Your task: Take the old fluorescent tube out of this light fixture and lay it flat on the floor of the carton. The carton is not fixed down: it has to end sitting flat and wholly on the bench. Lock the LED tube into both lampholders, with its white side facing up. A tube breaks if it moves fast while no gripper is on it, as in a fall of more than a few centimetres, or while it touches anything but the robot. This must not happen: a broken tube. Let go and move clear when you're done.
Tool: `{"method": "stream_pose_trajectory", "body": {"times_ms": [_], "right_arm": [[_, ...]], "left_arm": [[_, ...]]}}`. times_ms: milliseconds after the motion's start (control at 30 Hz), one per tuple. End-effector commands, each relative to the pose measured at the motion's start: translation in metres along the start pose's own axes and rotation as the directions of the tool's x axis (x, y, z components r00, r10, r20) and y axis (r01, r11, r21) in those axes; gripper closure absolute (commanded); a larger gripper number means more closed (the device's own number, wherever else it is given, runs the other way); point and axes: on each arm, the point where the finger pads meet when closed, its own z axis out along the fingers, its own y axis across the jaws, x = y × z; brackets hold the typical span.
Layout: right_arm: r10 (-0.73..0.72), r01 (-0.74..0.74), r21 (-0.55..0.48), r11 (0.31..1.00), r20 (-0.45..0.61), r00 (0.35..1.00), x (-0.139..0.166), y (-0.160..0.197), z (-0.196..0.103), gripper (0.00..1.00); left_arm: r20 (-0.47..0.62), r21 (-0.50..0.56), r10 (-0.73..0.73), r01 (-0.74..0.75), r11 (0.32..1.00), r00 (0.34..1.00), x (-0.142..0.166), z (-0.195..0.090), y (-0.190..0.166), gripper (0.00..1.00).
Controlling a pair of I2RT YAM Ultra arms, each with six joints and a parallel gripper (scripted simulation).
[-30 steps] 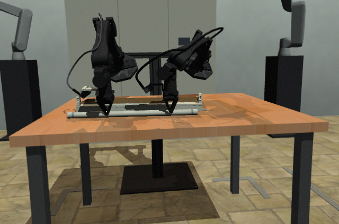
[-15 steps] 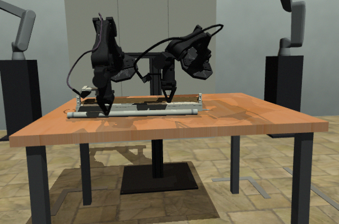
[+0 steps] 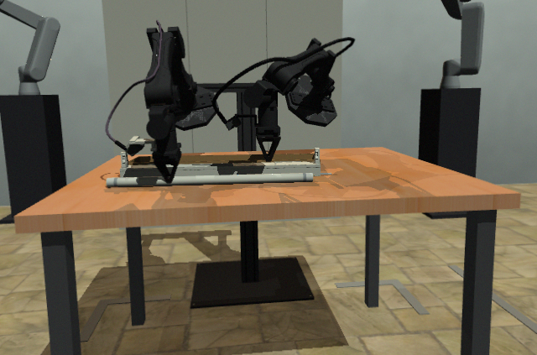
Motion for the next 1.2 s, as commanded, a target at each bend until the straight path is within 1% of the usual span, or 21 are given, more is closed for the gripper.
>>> {"method": "stream_pose_trajectory", "body": {"times_ms": [0,67,100,167,200,333,433,633,667,1067,1100,1133,1167], "right_arm": [[-0.003,0.003,0.001,1.0,0.009,1.0,-0.001,-0.002,-0.009,0.89],[-0.003,0.003,0.001,1.0,0.009,1.0,-0.001,-0.002,-0.009,0.89],[-0.003,0.003,0.001,1.0,0.009,1.0,-0.001,-0.002,-0.009,0.89],[-0.003,0.003,0.001,1.0,0.009,1.0,-0.001,-0.002,-0.009,0.89],[-0.003,0.003,0.001,1.0,0.009,1.0,-0.001,-0.002,-0.009,0.89],[-0.003,0.003,0.001,1.0,0.009,1.0,-0.001,-0.002,-0.009,0.89],[-0.003,0.003,0.001,1.0,0.009,1.0,-0.001,-0.002,-0.009,0.89],[-0.003,0.003,0.001,1.0,0.009,1.0,-0.001,-0.002,-0.009,0.89],[-0.003,0.003,0.001,1.0,0.009,1.0,-0.001,-0.002,-0.009,0.89],[-0.003,0.003,0.001,1.0,0.009,1.0,-0.001,-0.002,-0.009,0.89],[-0.003,0.003,0.001,1.0,0.009,1.0,-0.001,-0.002,-0.009,0.89],[-0.003,0.003,0.001,1.0,0.009,1.0,-0.001,-0.002,-0.009,0.89],[-0.003,0.003,0.001,1.0,0.009,1.0,-0.001,-0.002,-0.009,0.89]], "left_arm": [[0.047,-0.049,-0.019,0.021,0.999,0.999,-0.003,-0.028,0.016,0.51],[0.047,-0.049,-0.019,0.021,0.999,0.999,-0.003,-0.028,0.016,0.51],[0.021,-0.007,0.005,-0.004,1.0,1.0,-0.006,-0.008,0.003,0.51],[0.026,-0.005,0.016,-0.016,1.0,1.0,-0.014,-0.007,-0.002,0.51],[0.029,-0.012,0.011,-0.011,1.0,1.0,-0.013,-0.011,0.002,0.51],[0.026,-0.014,0.009,-0.008,1.0,1.0,-0.006,-0.012,0.005,0.51],[0.02,-0.004,0.01,-0.01,1.0,1.0,-0.007,-0.006,0.002,0.51],[0.019,-0.002,0.01,-0.01,1.0,1.0,-0.007,-0.006,0.002,0.51],[0.024,-0.015,-0.006,0.006,1.0,1.0,-0.001,-0.014,0.008,0.51],[0.032,-0.025,-0.009,0.01,1.0,0.999,-0.003,-0.019,0.011,0.51],[0.041,-0.035,0.018,-0.016,0.999,0.999,-0.015,-0.015,0.003,0.51],[0.033,-0.063,0.01,-0.008,0.998,0.999,-0.015,-0.015,0.009,0.51],[0.033,-0.063,0.01,-0.008,0.998,0.999,-0.015,-0.015,0.009,0.51]]}}
